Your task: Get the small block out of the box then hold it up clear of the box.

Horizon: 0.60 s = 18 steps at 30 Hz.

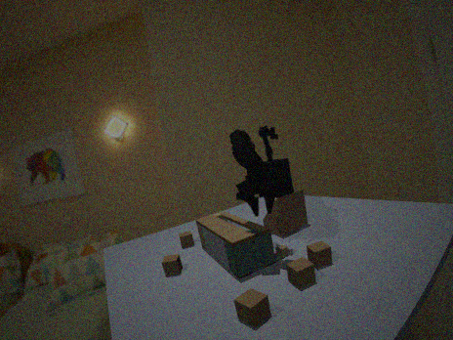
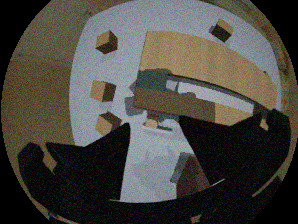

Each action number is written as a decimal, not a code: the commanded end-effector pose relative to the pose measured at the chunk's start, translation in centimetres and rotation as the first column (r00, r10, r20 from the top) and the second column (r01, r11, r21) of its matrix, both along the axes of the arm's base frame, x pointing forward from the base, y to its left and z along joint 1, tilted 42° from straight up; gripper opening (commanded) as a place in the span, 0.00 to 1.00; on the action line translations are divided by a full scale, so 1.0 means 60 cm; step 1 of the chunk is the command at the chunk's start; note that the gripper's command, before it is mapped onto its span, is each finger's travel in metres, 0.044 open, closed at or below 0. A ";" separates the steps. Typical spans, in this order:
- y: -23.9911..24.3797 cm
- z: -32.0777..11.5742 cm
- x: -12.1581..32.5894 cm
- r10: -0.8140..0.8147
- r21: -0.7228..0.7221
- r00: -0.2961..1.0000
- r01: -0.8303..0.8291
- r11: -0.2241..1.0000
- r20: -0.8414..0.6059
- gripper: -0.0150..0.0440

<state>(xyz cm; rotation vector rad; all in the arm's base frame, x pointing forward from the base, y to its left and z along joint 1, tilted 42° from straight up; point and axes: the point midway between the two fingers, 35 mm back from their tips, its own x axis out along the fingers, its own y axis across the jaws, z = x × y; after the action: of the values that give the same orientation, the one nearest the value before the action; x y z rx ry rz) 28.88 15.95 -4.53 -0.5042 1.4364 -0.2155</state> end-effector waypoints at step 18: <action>0.027 -0.035 -0.042 0.561 0.320 -0.319 -0.942 -0.099 -0.764 0.74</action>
<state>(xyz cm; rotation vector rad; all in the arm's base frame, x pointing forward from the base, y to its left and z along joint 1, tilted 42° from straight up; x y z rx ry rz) 27.77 17.08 -5.14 -1.4733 1.4461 0.4930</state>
